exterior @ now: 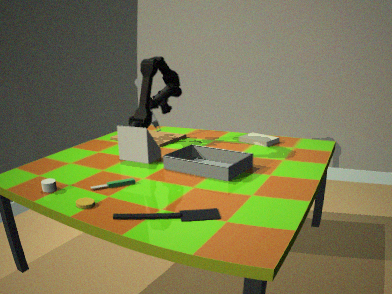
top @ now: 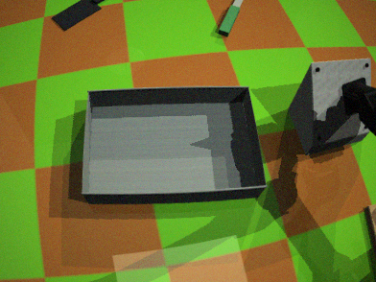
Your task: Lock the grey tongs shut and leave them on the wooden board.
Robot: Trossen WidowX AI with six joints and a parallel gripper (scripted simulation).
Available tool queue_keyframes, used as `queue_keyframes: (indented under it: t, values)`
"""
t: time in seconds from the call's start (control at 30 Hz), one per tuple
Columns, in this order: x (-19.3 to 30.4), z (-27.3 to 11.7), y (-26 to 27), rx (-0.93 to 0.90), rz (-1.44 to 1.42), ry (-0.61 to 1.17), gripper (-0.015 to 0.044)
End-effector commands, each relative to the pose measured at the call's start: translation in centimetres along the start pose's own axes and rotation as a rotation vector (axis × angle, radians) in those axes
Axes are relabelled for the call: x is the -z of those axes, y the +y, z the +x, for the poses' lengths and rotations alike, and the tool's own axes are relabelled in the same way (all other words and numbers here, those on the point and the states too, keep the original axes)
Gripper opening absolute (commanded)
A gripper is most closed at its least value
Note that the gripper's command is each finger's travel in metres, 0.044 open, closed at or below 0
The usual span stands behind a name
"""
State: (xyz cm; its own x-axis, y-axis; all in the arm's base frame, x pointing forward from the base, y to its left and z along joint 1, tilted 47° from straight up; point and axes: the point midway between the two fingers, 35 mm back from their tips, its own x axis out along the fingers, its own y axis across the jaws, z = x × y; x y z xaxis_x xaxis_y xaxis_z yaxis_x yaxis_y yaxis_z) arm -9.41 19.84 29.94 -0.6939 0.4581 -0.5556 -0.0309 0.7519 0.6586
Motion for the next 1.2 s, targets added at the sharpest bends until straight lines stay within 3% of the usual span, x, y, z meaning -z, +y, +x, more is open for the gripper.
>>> queue_keyframes:
  t: [0.0, 0.6, 1.17]
  values:
    - [0.2, 0.3, -0.3, 0.043, 0.028, -0.046, -0.015]
    - [-0.2, 1.6, -1.9, 0.206, 0.122, -0.327, -0.015]
    - [0.0, 1.5, -2.0, 0.199, 0.119, -0.609, -0.015]
